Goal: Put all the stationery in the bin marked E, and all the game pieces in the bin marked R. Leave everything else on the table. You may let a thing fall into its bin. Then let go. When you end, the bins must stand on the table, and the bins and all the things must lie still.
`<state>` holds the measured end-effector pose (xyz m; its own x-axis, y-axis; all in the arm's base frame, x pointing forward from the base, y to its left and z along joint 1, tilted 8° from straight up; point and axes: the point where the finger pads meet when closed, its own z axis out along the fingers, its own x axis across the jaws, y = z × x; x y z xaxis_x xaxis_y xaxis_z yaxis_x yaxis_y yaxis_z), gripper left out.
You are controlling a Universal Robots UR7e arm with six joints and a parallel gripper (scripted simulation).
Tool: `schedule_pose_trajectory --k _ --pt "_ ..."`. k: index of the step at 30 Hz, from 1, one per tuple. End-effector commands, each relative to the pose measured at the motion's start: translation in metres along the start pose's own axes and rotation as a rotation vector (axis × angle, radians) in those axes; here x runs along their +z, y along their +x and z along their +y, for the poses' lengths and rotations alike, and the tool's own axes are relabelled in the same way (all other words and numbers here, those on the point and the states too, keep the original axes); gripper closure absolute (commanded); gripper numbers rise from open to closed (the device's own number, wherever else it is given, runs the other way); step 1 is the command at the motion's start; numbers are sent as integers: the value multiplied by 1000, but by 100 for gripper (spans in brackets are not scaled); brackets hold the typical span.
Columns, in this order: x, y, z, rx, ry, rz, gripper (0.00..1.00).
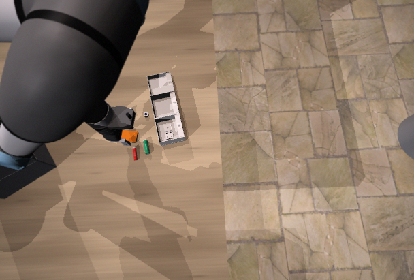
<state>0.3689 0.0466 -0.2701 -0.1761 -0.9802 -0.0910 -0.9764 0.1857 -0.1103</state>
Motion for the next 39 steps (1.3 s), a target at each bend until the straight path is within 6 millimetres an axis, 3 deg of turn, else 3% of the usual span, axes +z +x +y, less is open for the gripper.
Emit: schedule_pose_trajectory --k 1,16,17,39 --pt "4 0 0 0 1 0 0" --pt "8 0 0 0 1 0 0" --pt "8 0 0 0 1 0 30" --pt "8 0 0 0 1 0 30"
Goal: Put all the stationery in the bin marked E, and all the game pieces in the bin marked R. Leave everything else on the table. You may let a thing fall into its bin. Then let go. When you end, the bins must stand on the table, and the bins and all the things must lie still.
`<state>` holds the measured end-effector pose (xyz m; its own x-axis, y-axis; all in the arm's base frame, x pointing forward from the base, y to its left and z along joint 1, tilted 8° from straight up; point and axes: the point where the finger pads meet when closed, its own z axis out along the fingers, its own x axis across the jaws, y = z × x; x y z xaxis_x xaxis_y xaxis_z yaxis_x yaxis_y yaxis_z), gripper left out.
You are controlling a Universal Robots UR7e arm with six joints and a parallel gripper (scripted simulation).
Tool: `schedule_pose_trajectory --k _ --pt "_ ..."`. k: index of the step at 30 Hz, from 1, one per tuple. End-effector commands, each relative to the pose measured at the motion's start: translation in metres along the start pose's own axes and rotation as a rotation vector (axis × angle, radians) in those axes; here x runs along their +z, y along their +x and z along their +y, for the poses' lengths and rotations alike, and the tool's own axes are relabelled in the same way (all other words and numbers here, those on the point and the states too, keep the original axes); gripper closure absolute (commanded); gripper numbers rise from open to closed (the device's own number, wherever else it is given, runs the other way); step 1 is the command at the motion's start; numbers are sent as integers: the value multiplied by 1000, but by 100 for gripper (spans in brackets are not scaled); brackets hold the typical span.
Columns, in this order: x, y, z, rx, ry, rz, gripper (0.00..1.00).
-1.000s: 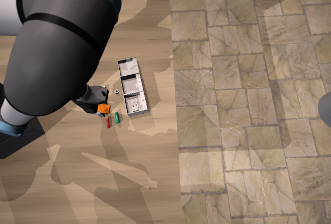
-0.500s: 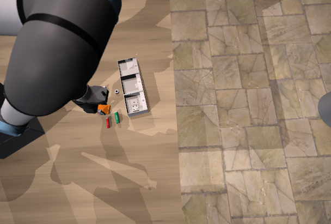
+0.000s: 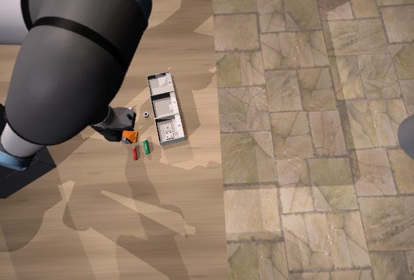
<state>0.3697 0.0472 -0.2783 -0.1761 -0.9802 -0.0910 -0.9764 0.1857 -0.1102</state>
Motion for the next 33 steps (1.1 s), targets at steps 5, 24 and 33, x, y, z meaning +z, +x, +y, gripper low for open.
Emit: schedule_pose_trajectory --k 5,24,33 --pt "0 0 0 0 1 0 30" --pt "-44 0 0 0 1 0 30" --pt "-60 0 0 0 1 0 30"
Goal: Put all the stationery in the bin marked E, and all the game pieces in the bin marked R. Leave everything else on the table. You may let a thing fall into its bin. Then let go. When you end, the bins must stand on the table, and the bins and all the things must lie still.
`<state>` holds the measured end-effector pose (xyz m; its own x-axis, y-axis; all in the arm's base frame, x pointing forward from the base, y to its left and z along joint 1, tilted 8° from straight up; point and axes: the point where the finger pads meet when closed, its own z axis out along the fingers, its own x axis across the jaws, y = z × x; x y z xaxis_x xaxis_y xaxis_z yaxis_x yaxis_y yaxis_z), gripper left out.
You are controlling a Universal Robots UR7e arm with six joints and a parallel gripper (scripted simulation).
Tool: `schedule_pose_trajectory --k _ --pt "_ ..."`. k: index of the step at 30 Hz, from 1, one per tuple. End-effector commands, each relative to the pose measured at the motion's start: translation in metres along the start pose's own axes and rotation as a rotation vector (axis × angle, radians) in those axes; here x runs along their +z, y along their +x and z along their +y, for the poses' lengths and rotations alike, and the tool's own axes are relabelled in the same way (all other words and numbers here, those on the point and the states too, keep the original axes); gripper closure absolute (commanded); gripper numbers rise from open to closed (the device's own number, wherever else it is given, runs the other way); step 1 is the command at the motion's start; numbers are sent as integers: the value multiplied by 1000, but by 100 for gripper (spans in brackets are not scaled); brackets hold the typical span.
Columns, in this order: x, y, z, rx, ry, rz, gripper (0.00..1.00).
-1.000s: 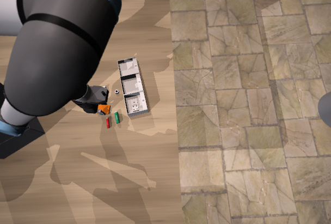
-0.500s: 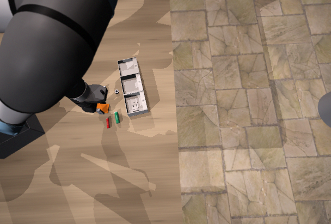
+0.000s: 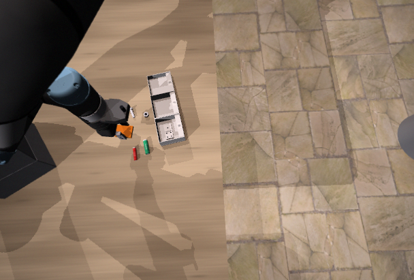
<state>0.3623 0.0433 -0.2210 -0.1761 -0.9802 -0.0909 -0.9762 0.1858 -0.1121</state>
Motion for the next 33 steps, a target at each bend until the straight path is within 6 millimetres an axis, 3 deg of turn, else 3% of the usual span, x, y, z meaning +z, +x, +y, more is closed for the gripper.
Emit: schedule_pose_trajectory --k 1,15,30,33 --pt "-2 0 0 0 -1 0 30" --pt "-9 0 -1 0 -1 0 30" --pt "-9 -83 -35 0 0 0 30" --pt "-9 -89 -37 0 0 0 30"
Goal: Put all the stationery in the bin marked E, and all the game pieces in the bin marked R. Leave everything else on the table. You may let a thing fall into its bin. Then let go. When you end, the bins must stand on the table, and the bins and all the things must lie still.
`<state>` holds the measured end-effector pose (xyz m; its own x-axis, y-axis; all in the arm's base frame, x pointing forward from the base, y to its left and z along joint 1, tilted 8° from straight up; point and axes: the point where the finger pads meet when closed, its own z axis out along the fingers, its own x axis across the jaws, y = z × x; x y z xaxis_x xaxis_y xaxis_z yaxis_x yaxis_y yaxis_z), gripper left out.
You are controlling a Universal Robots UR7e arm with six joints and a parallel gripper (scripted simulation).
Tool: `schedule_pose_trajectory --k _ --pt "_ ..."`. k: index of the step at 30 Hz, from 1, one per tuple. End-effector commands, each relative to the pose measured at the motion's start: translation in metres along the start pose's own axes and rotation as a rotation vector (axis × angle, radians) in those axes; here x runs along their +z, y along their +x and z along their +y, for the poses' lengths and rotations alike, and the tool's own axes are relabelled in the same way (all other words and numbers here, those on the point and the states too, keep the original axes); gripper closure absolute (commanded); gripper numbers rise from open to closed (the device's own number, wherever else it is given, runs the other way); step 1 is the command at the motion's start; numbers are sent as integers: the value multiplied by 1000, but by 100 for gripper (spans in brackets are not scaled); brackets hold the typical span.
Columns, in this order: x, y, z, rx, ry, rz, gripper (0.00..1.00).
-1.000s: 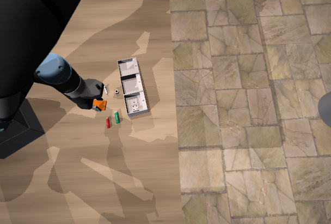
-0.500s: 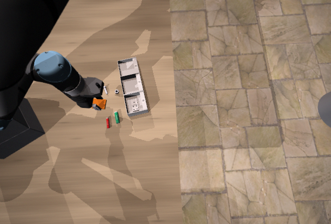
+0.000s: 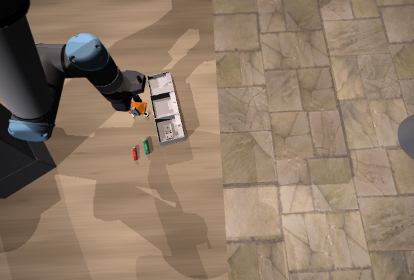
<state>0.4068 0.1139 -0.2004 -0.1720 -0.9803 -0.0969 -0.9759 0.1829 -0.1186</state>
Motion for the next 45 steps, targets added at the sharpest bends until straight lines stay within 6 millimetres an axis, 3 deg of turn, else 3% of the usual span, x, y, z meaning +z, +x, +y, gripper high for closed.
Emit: schedule_pose_trajectory --k 1,6,14,16,22,39,45 --pt "1 -15 -7 3 -7 6 30" --pt "1 -33 -15 3 -7 6 30" --pt "2 -78 -33 -316 -8 5 30" --pt "2 -78 -33 -316 -8 5 30" --pt "2 -109 -47 -316 -7 5 30" --pt "2 -108 -46 -316 -8 5 30" --pt "14 -108 -46 -316 -7 5 30"
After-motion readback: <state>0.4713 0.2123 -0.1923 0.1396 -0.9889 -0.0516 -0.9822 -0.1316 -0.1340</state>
